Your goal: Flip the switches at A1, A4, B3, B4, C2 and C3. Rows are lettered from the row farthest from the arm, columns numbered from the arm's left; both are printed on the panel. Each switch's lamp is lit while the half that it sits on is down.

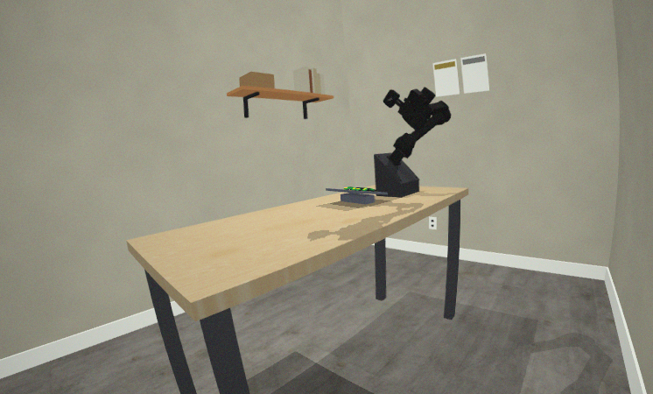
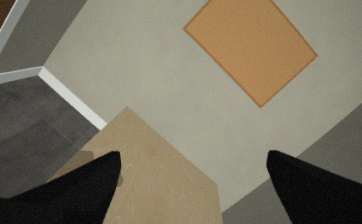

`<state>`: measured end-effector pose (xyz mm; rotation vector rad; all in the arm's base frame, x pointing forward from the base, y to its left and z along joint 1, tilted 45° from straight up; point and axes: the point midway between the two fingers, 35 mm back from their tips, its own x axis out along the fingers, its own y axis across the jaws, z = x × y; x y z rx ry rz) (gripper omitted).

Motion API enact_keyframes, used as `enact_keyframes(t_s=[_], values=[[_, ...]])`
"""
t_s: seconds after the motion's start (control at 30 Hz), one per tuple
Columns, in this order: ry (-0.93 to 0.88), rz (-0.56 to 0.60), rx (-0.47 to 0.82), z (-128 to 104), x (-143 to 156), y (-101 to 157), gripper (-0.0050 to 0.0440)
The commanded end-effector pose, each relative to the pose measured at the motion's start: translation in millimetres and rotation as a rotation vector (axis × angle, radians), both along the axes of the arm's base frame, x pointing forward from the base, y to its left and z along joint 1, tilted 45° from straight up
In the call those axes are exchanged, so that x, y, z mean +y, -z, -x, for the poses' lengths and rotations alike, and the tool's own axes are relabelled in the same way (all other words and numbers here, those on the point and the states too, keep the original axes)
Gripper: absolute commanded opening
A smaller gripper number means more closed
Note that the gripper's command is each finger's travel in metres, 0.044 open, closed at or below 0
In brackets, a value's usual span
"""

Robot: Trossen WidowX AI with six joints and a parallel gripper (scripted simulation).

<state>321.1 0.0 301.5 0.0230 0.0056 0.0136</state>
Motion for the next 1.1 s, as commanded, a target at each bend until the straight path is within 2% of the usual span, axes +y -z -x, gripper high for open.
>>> enact_keyframes(t_s=[0.0, 0.53, 0.63, 0.8, 1.03, 1.07], values=[[0.001, 0.000, -0.013, 1, 0, -5, 0.0400], [0.001, 0.000, -0.013, 1, 0, -5, 0.0400], [-0.018, 0.008, 0.060, -9, -1, 10, 0.0328], [-0.111, -0.027, 0.401, -33, -4, 96, 0.0208], [-0.221, -0.156, 0.747, -30, -7, 170, 0.0040], [-0.221, -0.156, 0.747, -30, -7, 170, 0.0040]])
